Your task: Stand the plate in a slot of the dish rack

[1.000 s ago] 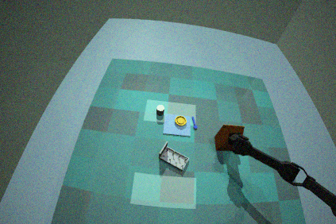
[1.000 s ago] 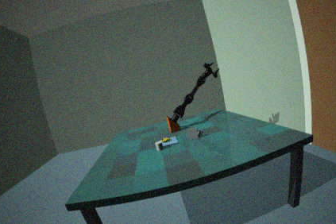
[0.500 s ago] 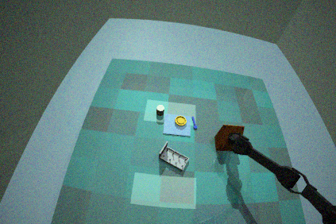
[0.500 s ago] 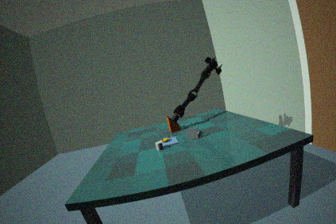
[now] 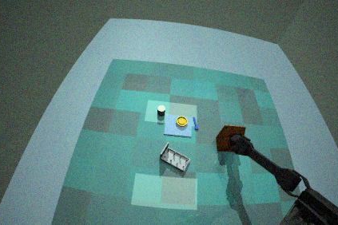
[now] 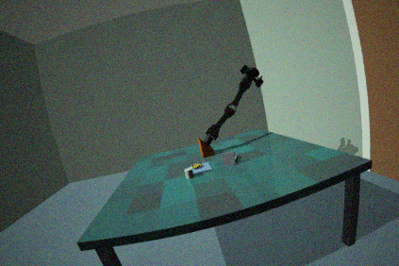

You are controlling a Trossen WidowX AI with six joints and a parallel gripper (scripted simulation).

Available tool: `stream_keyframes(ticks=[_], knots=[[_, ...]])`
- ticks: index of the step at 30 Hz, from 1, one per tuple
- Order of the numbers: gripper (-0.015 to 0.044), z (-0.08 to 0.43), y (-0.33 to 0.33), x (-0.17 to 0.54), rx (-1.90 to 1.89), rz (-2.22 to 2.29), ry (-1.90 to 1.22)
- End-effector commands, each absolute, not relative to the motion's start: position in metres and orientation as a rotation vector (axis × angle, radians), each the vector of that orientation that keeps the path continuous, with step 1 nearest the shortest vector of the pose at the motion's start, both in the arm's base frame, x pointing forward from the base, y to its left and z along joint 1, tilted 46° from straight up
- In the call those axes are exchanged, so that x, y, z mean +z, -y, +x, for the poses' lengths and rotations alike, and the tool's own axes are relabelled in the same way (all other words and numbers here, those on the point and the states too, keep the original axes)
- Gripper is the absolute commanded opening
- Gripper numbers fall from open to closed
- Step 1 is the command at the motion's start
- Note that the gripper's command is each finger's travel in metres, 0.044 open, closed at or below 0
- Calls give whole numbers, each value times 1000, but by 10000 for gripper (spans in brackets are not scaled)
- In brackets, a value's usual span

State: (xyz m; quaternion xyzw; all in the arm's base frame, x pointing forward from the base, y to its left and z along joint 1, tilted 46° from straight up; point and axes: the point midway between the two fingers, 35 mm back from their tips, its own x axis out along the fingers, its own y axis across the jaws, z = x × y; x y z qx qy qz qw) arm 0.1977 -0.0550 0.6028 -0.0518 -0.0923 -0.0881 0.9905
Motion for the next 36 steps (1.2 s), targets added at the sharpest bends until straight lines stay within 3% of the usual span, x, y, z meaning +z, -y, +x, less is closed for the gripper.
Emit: stream_keyframes(ticks=[1, 22, 36], knots=[[400, 238, 81, 570, -188, -101, 54], [400, 333, 182, 393, -201, 9, -536], [400, 342, 234, 236, -45, 128, -965]])
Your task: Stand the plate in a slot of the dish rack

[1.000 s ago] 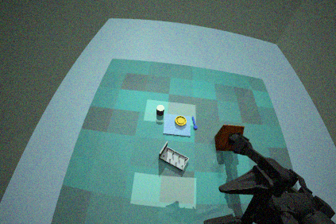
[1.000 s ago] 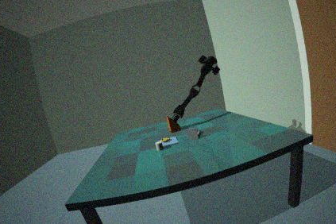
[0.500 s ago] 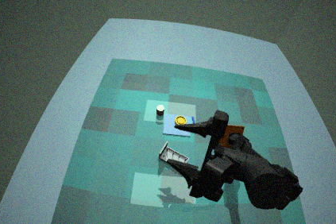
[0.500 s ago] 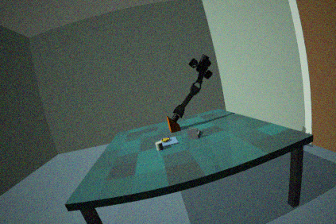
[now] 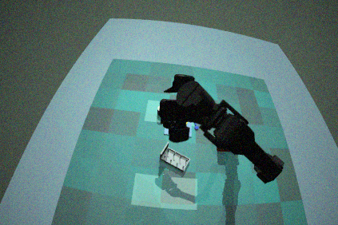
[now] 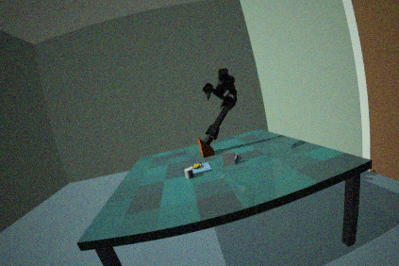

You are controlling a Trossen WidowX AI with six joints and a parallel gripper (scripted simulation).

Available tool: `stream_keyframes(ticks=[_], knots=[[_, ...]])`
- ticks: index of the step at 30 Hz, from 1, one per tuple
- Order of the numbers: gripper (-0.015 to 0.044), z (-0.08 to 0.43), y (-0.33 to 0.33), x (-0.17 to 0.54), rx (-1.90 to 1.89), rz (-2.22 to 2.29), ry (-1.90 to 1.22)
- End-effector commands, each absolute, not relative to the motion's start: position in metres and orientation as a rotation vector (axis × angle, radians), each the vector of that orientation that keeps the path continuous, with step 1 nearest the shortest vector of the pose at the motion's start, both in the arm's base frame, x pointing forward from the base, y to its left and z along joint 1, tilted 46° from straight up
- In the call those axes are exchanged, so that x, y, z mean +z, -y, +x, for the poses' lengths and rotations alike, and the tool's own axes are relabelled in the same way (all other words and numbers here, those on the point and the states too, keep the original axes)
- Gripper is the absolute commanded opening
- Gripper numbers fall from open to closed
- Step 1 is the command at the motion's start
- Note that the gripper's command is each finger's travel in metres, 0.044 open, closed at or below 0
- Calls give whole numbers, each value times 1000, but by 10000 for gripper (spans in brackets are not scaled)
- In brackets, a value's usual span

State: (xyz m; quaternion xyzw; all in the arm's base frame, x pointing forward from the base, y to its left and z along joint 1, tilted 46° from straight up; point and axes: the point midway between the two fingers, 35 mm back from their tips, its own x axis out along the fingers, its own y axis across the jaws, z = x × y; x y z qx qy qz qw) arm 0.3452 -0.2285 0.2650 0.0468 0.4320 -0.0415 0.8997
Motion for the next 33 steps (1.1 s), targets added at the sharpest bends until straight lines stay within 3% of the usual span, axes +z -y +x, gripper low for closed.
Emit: stream_keyframes(ticks=[1, 20, 33], knots=[[400, 341, 236, 225, -29, 140, -992], [400, 280, 238, 50, 359, 490, -1354], [400, 251, 216, -5, 536, 676, -1401]])
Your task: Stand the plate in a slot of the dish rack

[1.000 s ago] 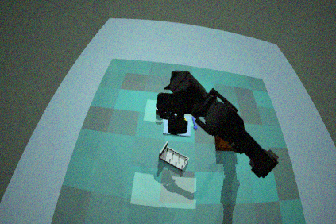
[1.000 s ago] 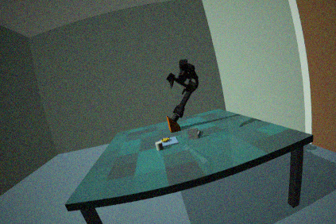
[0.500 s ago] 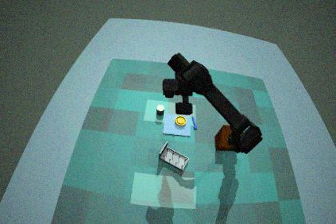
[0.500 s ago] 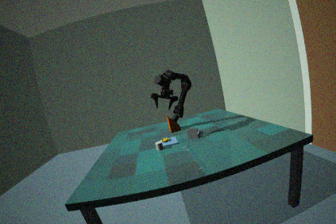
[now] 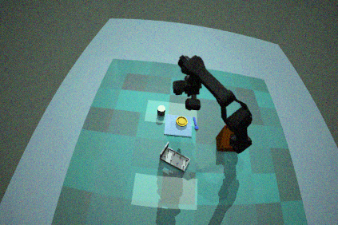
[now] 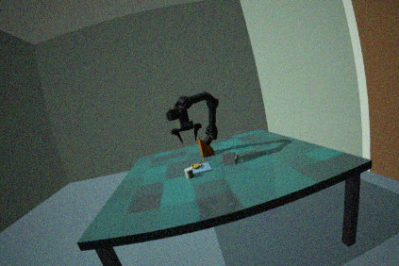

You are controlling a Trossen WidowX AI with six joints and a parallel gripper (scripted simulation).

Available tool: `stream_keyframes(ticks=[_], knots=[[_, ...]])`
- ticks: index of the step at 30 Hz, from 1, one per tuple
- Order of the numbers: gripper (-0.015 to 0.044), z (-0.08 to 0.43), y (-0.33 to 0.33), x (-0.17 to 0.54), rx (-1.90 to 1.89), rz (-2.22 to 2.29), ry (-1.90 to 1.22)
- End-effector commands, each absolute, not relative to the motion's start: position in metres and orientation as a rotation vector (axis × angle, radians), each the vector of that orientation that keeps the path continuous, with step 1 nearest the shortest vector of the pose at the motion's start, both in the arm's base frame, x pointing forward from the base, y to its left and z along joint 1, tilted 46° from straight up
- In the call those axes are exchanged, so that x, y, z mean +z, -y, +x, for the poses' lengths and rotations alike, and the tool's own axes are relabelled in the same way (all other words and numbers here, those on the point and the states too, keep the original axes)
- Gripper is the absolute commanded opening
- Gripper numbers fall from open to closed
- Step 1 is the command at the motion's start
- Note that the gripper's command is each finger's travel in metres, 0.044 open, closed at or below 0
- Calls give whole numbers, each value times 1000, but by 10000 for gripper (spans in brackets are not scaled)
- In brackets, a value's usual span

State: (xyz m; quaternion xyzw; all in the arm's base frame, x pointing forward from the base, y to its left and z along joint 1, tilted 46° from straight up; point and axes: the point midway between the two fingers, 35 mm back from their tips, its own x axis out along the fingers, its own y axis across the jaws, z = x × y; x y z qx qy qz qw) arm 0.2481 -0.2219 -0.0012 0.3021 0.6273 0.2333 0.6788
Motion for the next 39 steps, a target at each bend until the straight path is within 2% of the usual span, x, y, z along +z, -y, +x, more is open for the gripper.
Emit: stream_keyframes(ticks=[1, 8, 39], knots=[[400, 254, 209, -14, 535, 675, -1401], [400, 264, 143, -74, 540, 677, -1398], [400, 274, 112, -101, 540, 679, -1398]])
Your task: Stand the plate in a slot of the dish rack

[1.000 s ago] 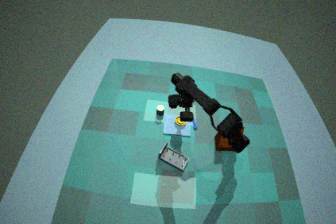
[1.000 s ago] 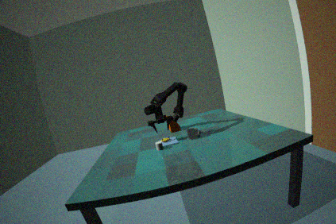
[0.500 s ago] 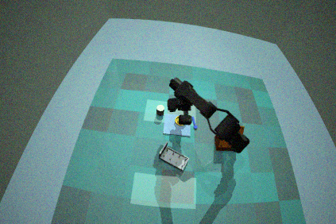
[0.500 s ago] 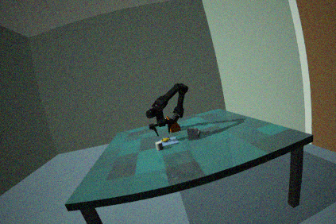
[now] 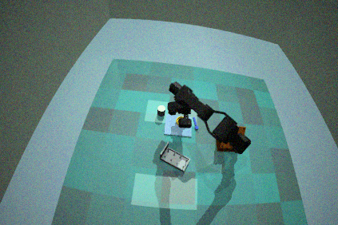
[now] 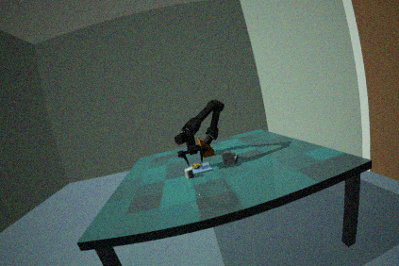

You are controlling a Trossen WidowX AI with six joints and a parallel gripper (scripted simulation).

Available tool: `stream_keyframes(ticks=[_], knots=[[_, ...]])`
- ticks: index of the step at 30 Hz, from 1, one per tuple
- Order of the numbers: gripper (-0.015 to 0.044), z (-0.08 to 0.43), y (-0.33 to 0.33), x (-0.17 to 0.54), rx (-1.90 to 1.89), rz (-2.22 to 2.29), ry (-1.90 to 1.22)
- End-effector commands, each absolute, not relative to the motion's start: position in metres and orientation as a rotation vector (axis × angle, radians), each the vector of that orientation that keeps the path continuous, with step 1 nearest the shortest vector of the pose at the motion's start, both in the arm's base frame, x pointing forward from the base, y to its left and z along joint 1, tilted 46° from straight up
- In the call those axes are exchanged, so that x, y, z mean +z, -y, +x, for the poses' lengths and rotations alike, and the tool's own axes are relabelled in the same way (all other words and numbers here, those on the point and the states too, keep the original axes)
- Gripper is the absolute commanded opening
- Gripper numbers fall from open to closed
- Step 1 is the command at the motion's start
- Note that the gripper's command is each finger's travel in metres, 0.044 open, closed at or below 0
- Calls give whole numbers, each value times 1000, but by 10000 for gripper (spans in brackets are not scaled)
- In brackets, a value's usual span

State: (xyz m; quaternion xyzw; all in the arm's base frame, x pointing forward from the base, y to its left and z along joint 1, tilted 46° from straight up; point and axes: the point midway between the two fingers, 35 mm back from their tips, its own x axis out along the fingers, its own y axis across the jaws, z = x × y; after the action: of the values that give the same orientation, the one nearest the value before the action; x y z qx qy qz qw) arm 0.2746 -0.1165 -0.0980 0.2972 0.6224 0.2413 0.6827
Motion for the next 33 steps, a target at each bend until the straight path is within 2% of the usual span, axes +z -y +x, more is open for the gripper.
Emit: stream_keyframes(ticks=[1, 15, 20, 23, 33], knots=[[400, 274, 111, -102, 540, 679, -1398], [400, 276, 96, -115, 543, 680, -1396], [368, 276, 96, -115, 543, 680, -1396], [368, 276, 96, -115, 543, 680, -1396], [302, 276, 96, -115, 543, 680, -1396]])
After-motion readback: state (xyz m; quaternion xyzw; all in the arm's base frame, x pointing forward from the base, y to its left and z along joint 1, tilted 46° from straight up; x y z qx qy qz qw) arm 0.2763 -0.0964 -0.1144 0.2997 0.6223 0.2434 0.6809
